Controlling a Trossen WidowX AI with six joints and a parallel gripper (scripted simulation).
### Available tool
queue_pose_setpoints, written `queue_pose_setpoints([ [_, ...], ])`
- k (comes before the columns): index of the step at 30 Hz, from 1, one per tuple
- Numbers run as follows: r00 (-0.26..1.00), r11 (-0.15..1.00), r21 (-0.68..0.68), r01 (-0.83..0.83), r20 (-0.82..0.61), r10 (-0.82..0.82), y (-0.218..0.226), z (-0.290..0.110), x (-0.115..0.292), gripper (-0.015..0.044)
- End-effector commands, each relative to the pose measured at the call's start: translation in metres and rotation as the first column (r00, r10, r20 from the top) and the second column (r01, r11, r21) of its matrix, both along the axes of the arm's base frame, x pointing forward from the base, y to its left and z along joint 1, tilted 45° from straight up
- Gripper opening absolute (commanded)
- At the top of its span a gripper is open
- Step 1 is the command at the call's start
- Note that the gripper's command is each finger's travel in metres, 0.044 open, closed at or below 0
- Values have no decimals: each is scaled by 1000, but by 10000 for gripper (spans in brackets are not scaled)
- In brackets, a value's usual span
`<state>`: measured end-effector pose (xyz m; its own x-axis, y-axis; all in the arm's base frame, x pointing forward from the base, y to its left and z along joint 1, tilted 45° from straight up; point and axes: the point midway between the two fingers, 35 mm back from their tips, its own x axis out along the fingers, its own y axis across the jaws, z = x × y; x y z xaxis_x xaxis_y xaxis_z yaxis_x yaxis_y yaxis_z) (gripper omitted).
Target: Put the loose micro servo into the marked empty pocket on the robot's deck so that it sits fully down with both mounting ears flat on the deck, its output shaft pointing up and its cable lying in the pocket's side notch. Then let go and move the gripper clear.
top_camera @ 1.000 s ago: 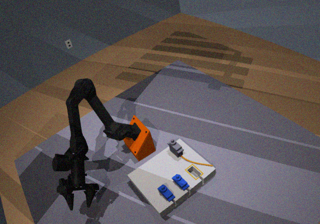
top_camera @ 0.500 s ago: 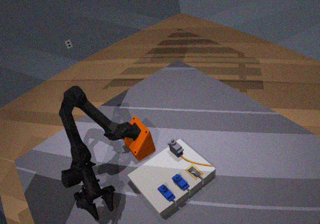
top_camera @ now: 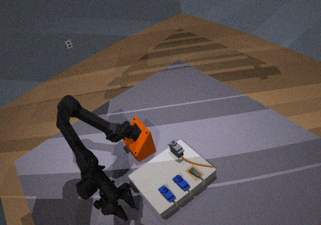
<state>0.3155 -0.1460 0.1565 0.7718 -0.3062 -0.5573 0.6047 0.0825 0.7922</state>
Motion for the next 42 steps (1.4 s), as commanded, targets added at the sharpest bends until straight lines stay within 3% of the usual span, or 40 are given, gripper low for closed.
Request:
queue_pose_setpoints([
  [1, 997, 999, 12, -31, -64, 32, 14, -13, 6, 440],
  [18, 856, 951, 23, -308, -430, 287, 101, -79, 16, 440],
  [42, 385, 732, 42, -680, -829, 406, 204, -144, -27, 440],
])
